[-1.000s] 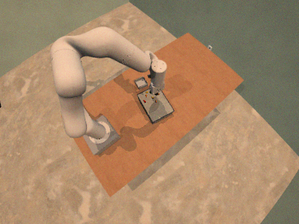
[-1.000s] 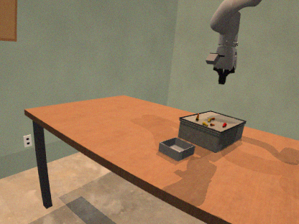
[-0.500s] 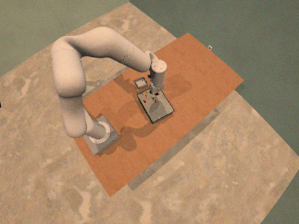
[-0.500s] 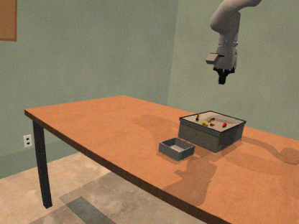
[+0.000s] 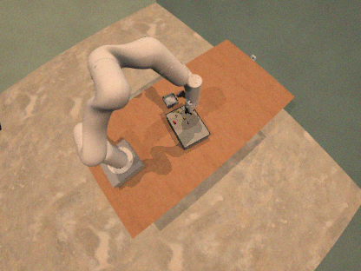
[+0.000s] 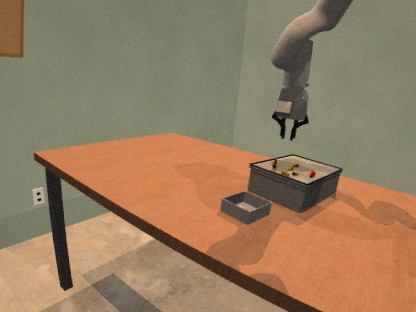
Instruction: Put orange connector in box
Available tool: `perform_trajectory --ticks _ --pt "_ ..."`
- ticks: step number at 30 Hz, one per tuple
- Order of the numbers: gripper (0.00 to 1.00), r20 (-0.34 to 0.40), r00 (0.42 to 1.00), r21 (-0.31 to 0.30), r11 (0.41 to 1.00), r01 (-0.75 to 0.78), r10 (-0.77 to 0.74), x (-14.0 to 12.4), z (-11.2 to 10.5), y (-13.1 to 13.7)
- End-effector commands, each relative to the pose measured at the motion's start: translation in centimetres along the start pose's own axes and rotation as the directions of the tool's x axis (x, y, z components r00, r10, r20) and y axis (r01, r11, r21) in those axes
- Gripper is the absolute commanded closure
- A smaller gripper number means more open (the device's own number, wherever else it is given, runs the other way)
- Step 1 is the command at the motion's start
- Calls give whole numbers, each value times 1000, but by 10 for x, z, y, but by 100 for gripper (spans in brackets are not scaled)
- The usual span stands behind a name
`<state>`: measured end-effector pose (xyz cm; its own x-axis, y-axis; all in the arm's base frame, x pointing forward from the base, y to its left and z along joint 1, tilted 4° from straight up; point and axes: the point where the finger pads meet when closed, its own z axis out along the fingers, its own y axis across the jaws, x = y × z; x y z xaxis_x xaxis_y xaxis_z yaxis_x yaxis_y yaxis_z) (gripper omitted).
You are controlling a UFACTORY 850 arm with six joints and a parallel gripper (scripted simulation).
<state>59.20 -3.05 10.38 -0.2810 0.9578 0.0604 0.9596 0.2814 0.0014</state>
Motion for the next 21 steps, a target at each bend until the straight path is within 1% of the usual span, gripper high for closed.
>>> perform_trajectory --ticks 1,2,3,10,12,15,17,19,21 --pt "74 -14 991 -8 991 133 -133 5 29 22" --pt "74 -13 987 -8 987 158 -158 7 35 25" --pt "74 -13 986 -8 987 163 -163 8 36 26" --pt "74 -13 986 -8 986 164 -164 8 37 26" --pt "74 -14 986 -9 986 164 -164 7 45 26" --pt "74 -14 986 -9 986 164 -164 7 68 27" --pt "74 -14 986 -9 986 164 -164 7 68 27" --pt "74 -14 986 -9 986 164 -164 7 76 27" --pt "74 -14 986 -9 986 164 -164 7 76 27"
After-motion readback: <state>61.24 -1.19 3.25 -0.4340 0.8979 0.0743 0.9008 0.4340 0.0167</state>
